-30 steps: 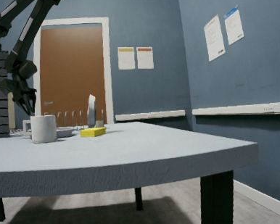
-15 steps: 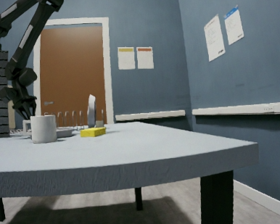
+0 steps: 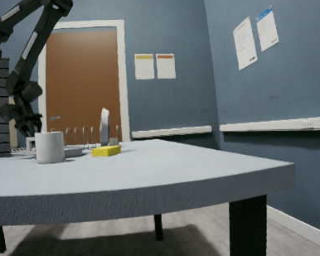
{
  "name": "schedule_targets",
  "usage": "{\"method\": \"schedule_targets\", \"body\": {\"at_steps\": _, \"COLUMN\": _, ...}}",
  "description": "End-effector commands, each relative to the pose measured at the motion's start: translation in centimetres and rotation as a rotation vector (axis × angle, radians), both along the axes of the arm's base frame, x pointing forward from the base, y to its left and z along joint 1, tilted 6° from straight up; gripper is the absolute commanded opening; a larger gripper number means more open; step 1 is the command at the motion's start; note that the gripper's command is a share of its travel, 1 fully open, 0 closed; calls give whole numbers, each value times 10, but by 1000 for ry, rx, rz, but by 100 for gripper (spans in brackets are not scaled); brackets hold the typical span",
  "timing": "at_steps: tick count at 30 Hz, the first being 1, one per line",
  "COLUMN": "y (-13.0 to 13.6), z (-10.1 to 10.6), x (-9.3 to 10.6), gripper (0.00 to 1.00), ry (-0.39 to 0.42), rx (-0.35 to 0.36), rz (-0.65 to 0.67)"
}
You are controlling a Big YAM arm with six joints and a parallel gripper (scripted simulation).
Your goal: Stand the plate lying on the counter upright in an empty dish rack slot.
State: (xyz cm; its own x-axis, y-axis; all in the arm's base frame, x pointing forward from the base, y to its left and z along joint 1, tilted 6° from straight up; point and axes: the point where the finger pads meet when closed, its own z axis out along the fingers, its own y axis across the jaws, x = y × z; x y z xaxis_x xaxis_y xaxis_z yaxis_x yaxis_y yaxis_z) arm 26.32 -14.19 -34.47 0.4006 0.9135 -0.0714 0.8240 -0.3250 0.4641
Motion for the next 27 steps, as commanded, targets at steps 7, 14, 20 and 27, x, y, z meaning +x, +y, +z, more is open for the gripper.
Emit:
{"method": "schedule_targets", "body": {"at_steps": 7, "y": -2, "z": -1, "x": -2, "gripper": 26, "ry": -2, "rx": -3, "rz": -2}}
{"method": "schedule_targets", "body": {"at_steps": 14, "y": -2, "z": -1, "x": -2, "gripper": 26, "ry": -2, "rx": -3, "rz": -2}}
{"method": "schedule_targets", "body": {"at_steps": 20, "y": -2, "z": -1, "x": -2, "gripper": 26, "ry": -2, "rx": -3, "rz": -2}}
{"method": "schedule_targets", "body": {"at_steps": 27, "y": -2, "z": -1, "x": -2, "gripper": 26, "ry": -2, "rx": -3, "rz": -2}}
